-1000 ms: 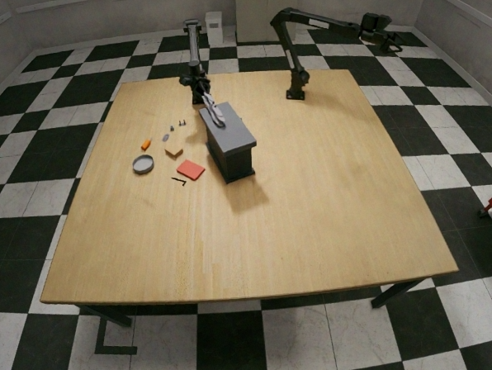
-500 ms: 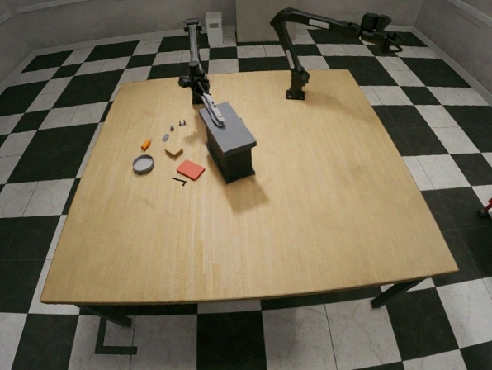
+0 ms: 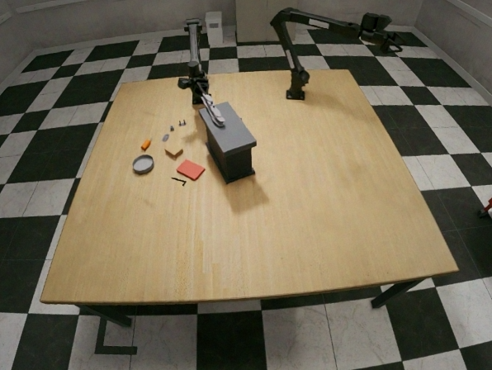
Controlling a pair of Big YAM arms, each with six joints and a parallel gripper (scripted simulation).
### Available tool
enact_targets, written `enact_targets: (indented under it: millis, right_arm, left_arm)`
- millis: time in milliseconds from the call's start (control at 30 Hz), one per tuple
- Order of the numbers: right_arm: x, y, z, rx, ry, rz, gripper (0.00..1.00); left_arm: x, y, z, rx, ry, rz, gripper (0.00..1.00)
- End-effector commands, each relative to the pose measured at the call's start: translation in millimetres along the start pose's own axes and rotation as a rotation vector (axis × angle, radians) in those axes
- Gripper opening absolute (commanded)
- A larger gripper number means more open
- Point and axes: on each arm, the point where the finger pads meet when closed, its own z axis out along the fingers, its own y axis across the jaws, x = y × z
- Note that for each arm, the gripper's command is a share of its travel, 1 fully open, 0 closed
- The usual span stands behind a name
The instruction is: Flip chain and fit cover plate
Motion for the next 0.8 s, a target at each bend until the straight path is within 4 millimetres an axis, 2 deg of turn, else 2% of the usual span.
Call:
enact_targets:
  millis: [0,67,100,267,500,633,700,767]
  right_arm:
    - [-23.4,37.7,10.4,-0.079,-0.042,0.010,0.19]
    - [-16.9,31.2,9.4,-0.069,-0.029,0.023,0.19]
    - [-22.5,37.8,10.5,-0.081,-0.039,0.023,0.19]
    - [-23.1,34.4,9.6,-0.077,-0.040,0.056,0.19]
    - [-15.7,17.8,5.4,-0.052,-0.028,0.116,0.19]
    - [-13.3,20.1,6.4,-0.056,-0.020,0.126,0.19]
    - [-12.1,10.5,2.5,-0.042,-0.024,0.144,0.19]
    - [-12.2,9.5,2.9,-0.040,-0.022,0.159,0.19]
  left_arm:
    - [-39.9,-2.5,-4.5,0.003,-0.078,-0.002,1.00]
    - [-39.9,-2.5,-4.5,0.003,-0.078,-0.002,1.00]
    - [-39.9,-2.5,-4.5,0.003,-0.078,-0.002,1.00]
    - [-39.9,-2.5,-4.5,0.003,-0.078,-0.002,1.00]
    - [-39.9,-2.5,-4.5,0.003,-0.078,-0.002,1.00]
    - [-39.9,-2.5,-4.5,0.003,-0.078,-0.002,1.00]
    - [-39.9,-2.5,-4.5,0.003,-0.078,-0.002,1.00]
    - [-39.9,-2.5,-4.5,0.003,-0.078,-0.002,1.00]
